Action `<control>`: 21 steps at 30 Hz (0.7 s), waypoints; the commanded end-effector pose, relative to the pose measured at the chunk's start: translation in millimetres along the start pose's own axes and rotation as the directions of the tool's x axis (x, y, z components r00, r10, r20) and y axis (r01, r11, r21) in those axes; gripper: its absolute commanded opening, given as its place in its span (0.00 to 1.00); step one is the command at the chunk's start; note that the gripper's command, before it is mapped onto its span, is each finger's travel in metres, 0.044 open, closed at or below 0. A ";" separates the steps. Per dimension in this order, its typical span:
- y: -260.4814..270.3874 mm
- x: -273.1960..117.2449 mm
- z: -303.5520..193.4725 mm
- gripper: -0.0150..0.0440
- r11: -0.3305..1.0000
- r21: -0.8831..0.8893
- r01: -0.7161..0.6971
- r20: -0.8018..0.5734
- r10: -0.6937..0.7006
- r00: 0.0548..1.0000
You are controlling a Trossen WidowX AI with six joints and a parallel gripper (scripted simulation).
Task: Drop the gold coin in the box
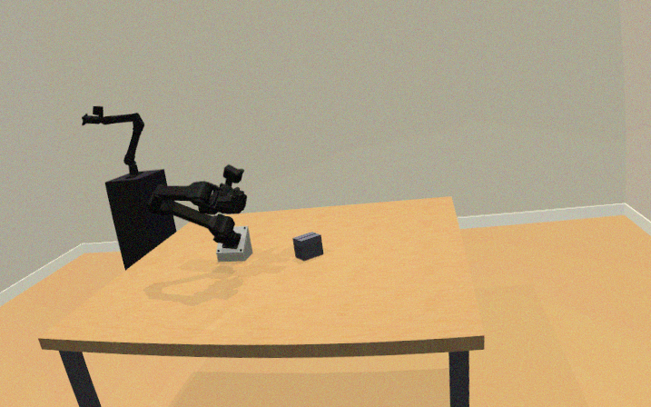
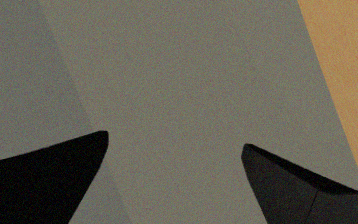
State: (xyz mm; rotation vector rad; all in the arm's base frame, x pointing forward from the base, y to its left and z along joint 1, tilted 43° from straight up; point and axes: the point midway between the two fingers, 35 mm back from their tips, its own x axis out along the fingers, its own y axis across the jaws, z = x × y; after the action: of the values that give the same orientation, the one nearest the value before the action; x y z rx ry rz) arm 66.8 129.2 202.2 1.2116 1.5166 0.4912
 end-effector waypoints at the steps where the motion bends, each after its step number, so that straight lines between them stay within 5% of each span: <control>1: -0.1 0.0 0.9 0.89 1.000 0.003 0.009 -0.001 -0.009 1.000; 9: -7.7 5.0 48.3 0.53 0.916 0.070 0.396 -0.028 -0.395 0.918; 21: -23.7 39.6 125.1 0.53 0.563 -0.021 0.826 0.035 -0.826 0.563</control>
State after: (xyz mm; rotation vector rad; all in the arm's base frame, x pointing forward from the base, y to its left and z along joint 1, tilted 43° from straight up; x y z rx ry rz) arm 154.5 115.0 138.2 0.4800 1.8447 -0.0604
